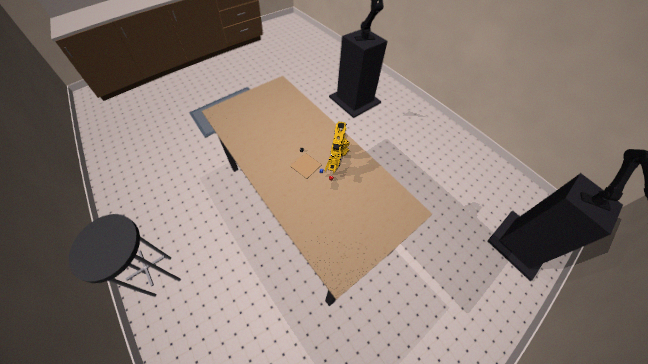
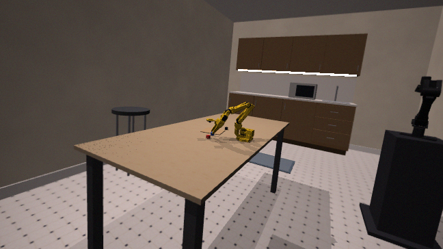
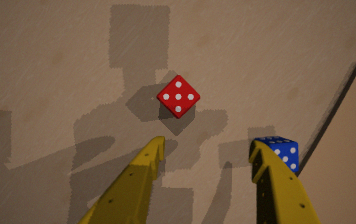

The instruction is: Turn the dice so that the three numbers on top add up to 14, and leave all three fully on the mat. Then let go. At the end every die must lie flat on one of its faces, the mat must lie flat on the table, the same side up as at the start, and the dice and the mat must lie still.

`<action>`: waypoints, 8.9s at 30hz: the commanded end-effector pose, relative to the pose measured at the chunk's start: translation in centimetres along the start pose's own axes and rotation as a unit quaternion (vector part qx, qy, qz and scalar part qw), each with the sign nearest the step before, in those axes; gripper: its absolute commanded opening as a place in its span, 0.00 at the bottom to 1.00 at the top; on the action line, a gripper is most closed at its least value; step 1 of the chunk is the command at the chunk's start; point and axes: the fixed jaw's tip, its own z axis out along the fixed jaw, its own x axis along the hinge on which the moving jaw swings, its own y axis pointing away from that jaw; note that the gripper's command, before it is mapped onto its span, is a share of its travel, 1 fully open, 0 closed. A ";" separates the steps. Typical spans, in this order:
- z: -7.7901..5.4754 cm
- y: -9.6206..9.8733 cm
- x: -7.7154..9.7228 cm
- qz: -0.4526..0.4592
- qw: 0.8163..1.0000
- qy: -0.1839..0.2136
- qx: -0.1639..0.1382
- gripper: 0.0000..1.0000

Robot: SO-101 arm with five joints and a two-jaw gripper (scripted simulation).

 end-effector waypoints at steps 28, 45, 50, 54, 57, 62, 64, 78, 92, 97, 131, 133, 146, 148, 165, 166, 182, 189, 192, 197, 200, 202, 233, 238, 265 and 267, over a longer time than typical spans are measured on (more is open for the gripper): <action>-0.4 0.2 -2.4 -0.001 0.999 -0.044 -0.003 0.28; -0.4 0.2 -2.4 -0.001 0.999 -0.044 -0.003 0.28; -0.4 0.2 -2.4 -0.001 0.999 -0.044 -0.003 0.28; -0.4 0.2 -2.4 -0.001 0.999 -0.044 -0.003 0.28; -0.4 0.2 -2.4 -0.001 0.999 -0.044 -0.003 0.28; -0.4 0.1 -2.5 0.003 0.999 -0.042 -0.001 0.28; -0.4 -0.1 -2.5 0.008 0.999 -0.040 0.001 0.28; -0.6 -5.1 -3.4 0.129 0.990 0.009 0.058 0.28; -2.5 -15.1 -1.5 0.375 0.910 0.094 0.147 0.28; -4.0 -19.0 0.9 0.480 0.851 0.124 0.174 0.28; -8.0 -24.4 8.3 0.680 0.684 0.170 0.203 0.28; -8.0 -24.4 8.3 0.680 0.684 0.170 0.203 0.28; -8.6 -24.3 8.7 0.688 0.675 0.172 0.203 0.28; -8.6 -24.3 8.7 0.688 0.675 0.172 0.203 0.28; -8.5 -24.3 8.7 0.688 0.675 0.172 0.203 0.28; -8.5 -24.3 8.7 0.688 0.675 0.172 0.203 0.28; -6.9 -24.5 9.6 0.688 0.675 0.172 0.203 0.28; -5.8 -24.5 10.3 0.688 0.675 0.172 0.203 0.28; -5.5 -24.5 10.5 0.688 0.675 0.172 0.203 0.28; -5.1 -24.5 10.7 0.688 0.675 0.172 0.203 0.28; -4.9 -24.5 10.9 0.688 0.675 0.172 0.203 0.28; -4.8 -24.5 10.9 0.688 0.675 0.172 0.203 0.28; -5.0 -24.5 11.4 0.688 0.675 0.172 0.203 0.20; -5.1 -24.5 11.6 0.688 0.675 0.172 0.204 0.16; -5.3 -24.5 11.9 0.688 0.675 0.172 0.204 0.08; -5.3 -24.5 11.9 0.688 0.675 0.172 0.204 0.06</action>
